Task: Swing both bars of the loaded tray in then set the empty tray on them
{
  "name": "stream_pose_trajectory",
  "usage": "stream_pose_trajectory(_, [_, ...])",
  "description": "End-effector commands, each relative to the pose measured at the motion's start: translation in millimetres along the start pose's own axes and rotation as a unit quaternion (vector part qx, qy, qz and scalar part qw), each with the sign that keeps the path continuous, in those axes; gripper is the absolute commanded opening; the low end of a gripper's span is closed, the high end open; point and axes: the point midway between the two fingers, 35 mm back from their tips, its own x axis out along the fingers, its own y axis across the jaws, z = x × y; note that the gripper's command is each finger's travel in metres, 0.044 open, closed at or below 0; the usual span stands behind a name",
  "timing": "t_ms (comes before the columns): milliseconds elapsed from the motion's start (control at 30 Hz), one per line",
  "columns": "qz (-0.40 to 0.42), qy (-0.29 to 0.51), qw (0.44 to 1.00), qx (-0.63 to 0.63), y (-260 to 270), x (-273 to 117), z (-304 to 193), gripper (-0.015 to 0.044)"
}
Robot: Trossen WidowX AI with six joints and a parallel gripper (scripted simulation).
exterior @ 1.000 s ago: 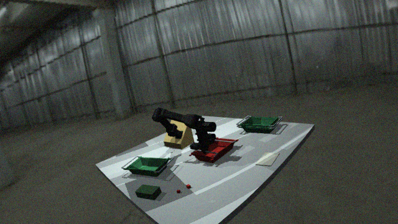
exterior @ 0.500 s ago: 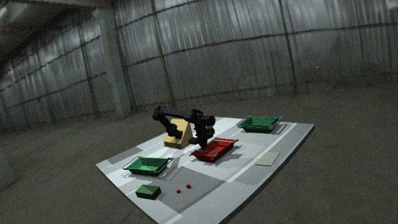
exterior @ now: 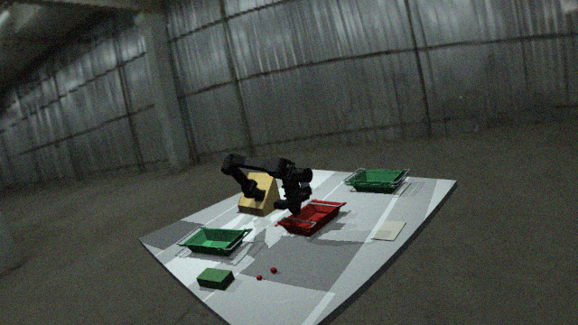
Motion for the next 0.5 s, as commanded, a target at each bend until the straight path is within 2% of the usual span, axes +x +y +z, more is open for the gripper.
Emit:
stream_pose_trajectory(0, [0.000,0.000,1.000,-0.002,0.7,0.5,-0.2,0.0054])
stream_pose_trajectory(67, [0.000,0.000,1.000,-0.002,0.7,0.5,-0.2,0.0002])
stream_pose_trajectory(467, [0.000,0.000,1.000,0.000,0.0,0.0,0.0,0.0000])
